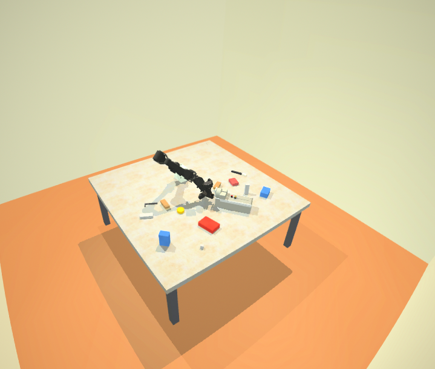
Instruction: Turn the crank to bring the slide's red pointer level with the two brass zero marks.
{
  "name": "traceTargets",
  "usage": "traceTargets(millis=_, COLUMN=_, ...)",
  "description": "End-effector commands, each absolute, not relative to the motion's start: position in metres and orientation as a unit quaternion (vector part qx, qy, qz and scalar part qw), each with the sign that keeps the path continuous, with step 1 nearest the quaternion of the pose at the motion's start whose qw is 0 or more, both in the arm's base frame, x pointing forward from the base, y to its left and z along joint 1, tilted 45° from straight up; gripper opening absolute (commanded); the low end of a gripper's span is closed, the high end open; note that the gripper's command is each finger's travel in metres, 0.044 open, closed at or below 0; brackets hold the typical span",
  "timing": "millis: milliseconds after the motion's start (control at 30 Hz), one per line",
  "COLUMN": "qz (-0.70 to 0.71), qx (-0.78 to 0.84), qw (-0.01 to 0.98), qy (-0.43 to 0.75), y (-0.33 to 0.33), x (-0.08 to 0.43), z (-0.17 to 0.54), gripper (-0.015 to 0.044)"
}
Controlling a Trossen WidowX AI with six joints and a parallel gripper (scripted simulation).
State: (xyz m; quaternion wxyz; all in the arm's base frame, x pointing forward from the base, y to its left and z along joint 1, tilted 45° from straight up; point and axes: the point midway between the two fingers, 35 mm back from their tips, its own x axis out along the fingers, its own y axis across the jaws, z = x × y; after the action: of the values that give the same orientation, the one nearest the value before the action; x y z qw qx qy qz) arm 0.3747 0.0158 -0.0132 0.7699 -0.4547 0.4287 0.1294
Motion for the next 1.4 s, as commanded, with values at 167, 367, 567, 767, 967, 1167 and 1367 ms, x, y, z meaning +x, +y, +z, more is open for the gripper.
traceTargets(millis=167, qz=0.141, qx=-0.455, qw=0.766, qy=0.431, y=0.022, x=0.369, z=-0.018, gripper=0.0000)
traceTargets(millis=367, qz=0.141, qx=-0.455, qw=0.766, qy=0.431, y=0.023, x=0.368, z=-0.018, gripper=0.0000)
traceTargets(millis=567, qz=0.141, qx=-0.455, qw=0.766, qy=0.431, y=0.024, x=0.367, z=-0.018, gripper=0.0000)
traceTargets(millis=767, qz=0.141, qx=-0.455, qw=0.766, qy=0.431, y=0.025, x=0.367, z=-0.018, gripper=0.0000)
traceTargets(millis=967, qz=0.141, qx=-0.455, qw=0.766, qy=0.431, y=0.027, x=0.366, z=-0.018, gripper=0.0000)
traceTargets(millis=1167, qz=0.141, qx=-0.455, qw=0.766, qy=0.431, y=0.029, x=0.365, z=-0.017, gripper=0.0000)
traceTargets(millis=1367, qz=0.141, qx=-0.455, qw=0.766, qy=0.431, y=0.032, x=0.363, z=-0.017, gripper=0.0000)
